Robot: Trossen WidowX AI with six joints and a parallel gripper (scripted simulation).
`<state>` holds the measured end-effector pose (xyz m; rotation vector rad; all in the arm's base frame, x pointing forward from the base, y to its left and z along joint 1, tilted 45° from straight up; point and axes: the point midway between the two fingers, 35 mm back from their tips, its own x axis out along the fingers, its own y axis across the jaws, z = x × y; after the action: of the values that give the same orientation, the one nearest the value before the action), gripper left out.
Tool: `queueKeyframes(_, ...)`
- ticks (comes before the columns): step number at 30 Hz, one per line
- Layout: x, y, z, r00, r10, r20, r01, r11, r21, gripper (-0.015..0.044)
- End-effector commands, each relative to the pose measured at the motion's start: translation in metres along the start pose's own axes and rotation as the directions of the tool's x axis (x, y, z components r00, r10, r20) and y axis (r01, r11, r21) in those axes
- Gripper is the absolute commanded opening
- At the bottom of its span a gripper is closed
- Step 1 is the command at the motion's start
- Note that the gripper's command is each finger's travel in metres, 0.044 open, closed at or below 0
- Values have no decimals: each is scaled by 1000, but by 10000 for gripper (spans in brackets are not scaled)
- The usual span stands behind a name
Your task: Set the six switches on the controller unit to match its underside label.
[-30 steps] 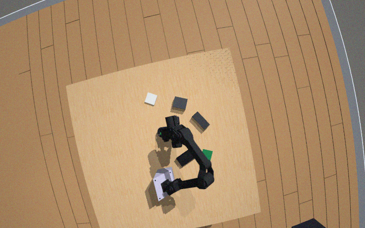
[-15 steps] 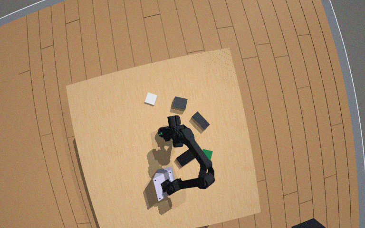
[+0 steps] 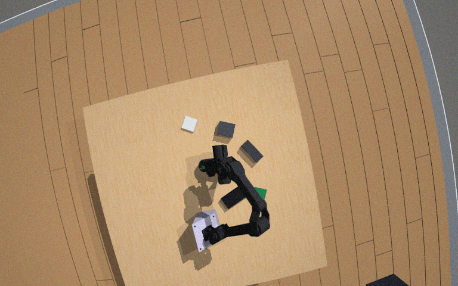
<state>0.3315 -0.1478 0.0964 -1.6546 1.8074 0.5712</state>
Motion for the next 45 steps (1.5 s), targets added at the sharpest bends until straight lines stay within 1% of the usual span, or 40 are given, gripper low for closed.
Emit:
queueKeyframes(1, 4, 3, 4, 1000, 6, 15, -5, 1000, -19, 338)
queueKeyframes(32, 26, 3, -4, 1000, 6, 14, -5, 1000, -19, 338)
queueKeyframes(43, 26, 2, -7, 1000, 2, 7, -2, 1000, -6, 338)
queueKeyframes(45, 26, 1, -8, 1000, 0, 2, 0, 1000, 0, 390)
